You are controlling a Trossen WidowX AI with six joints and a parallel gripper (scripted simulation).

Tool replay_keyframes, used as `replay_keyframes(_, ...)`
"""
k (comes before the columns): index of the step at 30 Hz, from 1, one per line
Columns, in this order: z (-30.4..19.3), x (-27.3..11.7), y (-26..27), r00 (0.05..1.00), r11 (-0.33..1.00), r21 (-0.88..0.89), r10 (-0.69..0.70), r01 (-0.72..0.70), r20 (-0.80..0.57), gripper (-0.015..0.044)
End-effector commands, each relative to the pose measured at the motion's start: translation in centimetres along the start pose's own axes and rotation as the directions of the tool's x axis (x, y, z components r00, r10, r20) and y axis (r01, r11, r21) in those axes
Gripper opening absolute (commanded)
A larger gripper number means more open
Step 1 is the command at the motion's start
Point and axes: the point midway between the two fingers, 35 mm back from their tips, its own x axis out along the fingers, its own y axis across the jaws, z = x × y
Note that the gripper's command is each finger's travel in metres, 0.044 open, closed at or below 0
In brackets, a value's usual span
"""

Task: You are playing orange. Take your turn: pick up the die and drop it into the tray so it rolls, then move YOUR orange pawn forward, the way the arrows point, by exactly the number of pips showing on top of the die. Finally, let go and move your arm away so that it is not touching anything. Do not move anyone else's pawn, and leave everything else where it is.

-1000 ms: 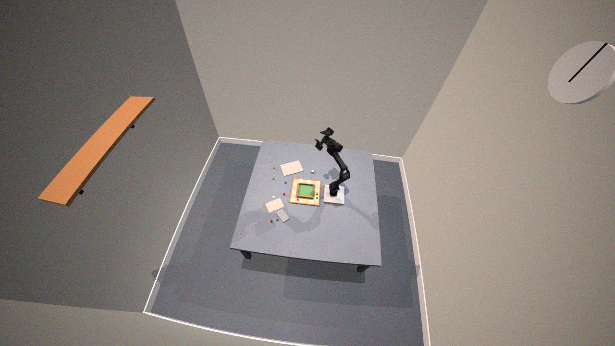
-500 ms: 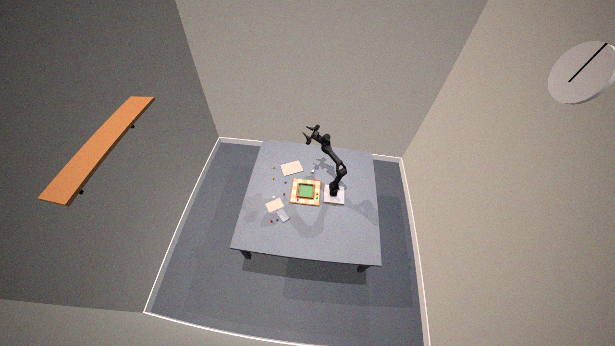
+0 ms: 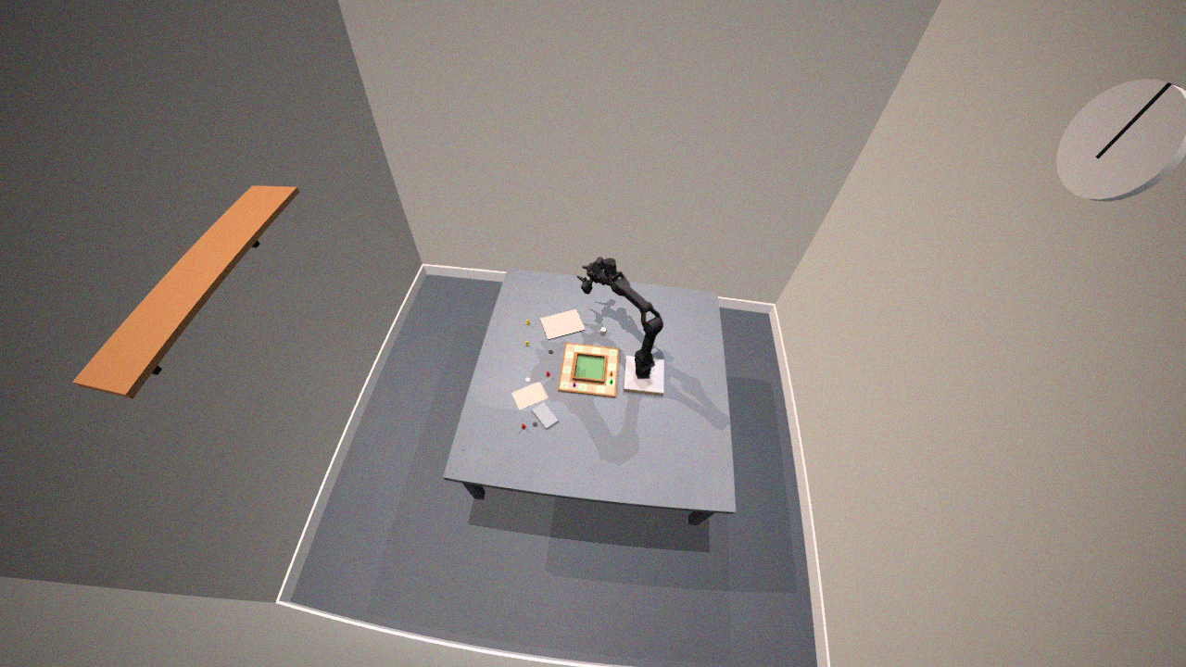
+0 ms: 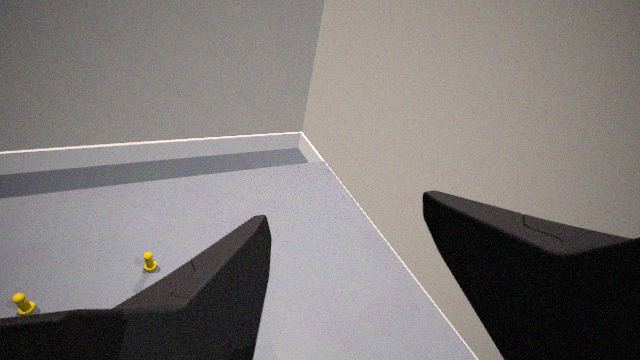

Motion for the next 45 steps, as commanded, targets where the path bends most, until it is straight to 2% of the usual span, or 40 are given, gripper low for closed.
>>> replay_keyframes(1, -7.5, 1.2, 2.3, 0.958, 0.998, 0.029, 0.067, -0.061, -0.28, 0.0275)
replay_keyframes(4, -11.7, 1.0, 3.8, 0.893, 0.993, 0.048, 0.114, -0.104, -0.435, 0.0275)
replay_keyframes(8, -16.9, -0.3, 5.9, 0.76, 0.982, 0.077, 0.183, -0.172, -0.624, 0.0275)
replay_keyframes(13, -22.3, -3.5, 8.9, 0.527, 0.952, 0.133, 0.265, -0.275, -0.808, 0.0275)
replay_keyframes(16, -24.8, -6.1, 10.7, 0.357, 0.923, 0.179, 0.303, -0.341, -0.884, 0.0275)
replay_keyframes(18, -25.6, -7.3, 11.3, 0.284, 0.908, 0.2, 0.314, -0.367, -0.906, 0.0275)
replay_keyframes(28, -25.8, -7.1, 10.8, 0.277, 0.907, 0.202, 0.315, -0.369, -0.908, 0.0275)
replay_keyframes(45, -28.8, -6.2, 11.8, 0.277, 0.907, 0.202, 0.315, -0.369, -0.908, 0.0275)
